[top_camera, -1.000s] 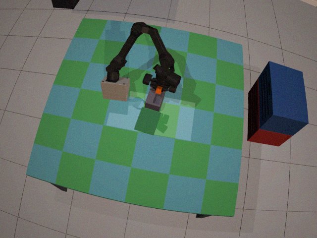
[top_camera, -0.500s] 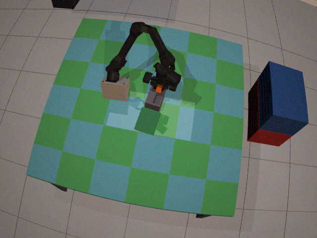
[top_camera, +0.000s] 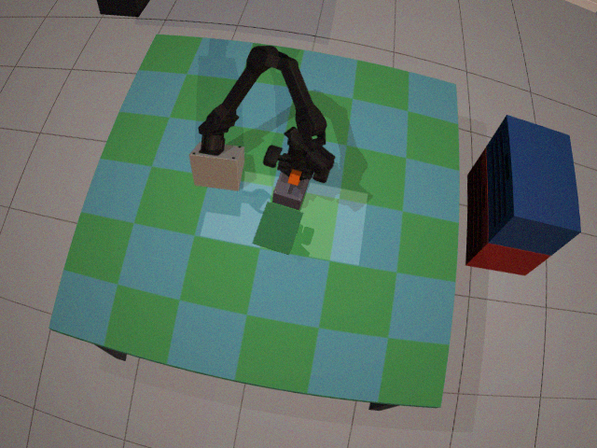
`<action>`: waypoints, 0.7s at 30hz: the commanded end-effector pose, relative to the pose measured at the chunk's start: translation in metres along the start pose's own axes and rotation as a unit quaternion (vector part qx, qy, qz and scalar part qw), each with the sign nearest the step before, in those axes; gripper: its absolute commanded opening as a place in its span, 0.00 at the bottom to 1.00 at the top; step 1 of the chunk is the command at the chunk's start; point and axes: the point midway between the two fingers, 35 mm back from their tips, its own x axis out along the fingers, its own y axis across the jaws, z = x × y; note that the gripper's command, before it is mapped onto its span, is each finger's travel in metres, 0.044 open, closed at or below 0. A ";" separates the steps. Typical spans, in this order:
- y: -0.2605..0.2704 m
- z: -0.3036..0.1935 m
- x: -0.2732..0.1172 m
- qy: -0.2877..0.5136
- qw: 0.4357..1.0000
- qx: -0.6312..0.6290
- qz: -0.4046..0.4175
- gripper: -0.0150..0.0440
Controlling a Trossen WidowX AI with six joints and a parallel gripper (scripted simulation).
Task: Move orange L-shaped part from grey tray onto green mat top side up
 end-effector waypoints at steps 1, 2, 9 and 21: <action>0.002 -0.022 0.001 0.002 1.000 -0.001 0.001 0.25; 0.002 -0.027 0.001 0.002 1.000 -0.001 0.001 0.25; 0.006 -0.065 0.000 0.003 1.000 -0.001 0.001 0.25; 0.012 -0.125 -0.001 0.005 1.000 -0.001 0.000 0.25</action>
